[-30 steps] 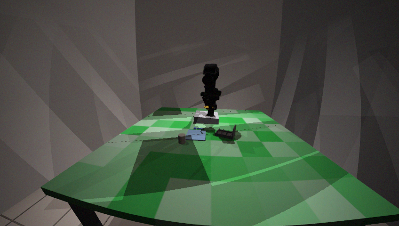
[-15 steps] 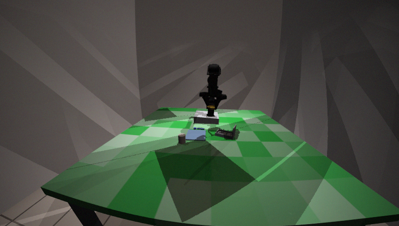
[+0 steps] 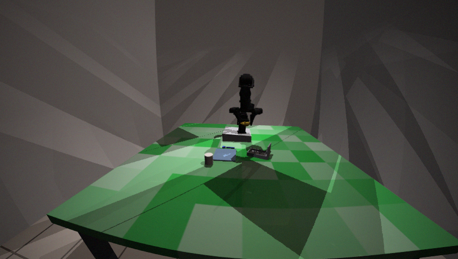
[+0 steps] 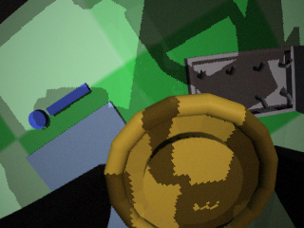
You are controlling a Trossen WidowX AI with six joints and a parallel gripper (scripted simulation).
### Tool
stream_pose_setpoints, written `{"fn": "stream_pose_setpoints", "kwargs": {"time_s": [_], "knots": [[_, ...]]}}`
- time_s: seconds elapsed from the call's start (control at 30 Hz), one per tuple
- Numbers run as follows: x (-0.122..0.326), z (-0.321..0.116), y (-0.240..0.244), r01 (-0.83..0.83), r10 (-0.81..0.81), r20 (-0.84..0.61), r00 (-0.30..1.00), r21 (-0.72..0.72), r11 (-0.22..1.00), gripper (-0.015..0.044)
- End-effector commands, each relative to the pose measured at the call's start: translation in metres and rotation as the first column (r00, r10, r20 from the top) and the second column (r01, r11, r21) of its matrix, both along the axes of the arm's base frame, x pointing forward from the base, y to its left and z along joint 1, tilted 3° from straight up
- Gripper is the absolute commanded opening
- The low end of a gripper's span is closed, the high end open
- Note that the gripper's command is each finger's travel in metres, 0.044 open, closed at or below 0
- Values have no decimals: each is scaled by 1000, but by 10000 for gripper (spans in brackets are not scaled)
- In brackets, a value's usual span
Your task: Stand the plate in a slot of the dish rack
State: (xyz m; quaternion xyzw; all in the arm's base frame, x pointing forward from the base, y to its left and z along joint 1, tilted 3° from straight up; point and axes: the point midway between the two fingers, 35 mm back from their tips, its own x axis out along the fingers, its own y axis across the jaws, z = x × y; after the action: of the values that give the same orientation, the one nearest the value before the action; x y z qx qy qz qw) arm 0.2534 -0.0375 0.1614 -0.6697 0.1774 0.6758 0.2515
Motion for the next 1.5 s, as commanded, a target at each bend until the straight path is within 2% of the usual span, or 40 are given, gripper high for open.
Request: {"fn": "stream_pose_setpoints", "kwargs": {"time_s": [0.0, 0.33, 0.67, 1.1, 1.47], "knots": [[-1, -17, 2, 42, -38, -42, 998, 80, 996, 0], [-2, -51, 10, 207, -170, -140, 975, 313, 927, 0], [-2, -76, 16, 384, -294, -251, 922, 509, 770, 0], [-1, -97, 18, 578, -420, -410, 809, 682, 448, 0], [-1, -107, 12, 672, -480, -550, 683, 730, 121, 0]]}}
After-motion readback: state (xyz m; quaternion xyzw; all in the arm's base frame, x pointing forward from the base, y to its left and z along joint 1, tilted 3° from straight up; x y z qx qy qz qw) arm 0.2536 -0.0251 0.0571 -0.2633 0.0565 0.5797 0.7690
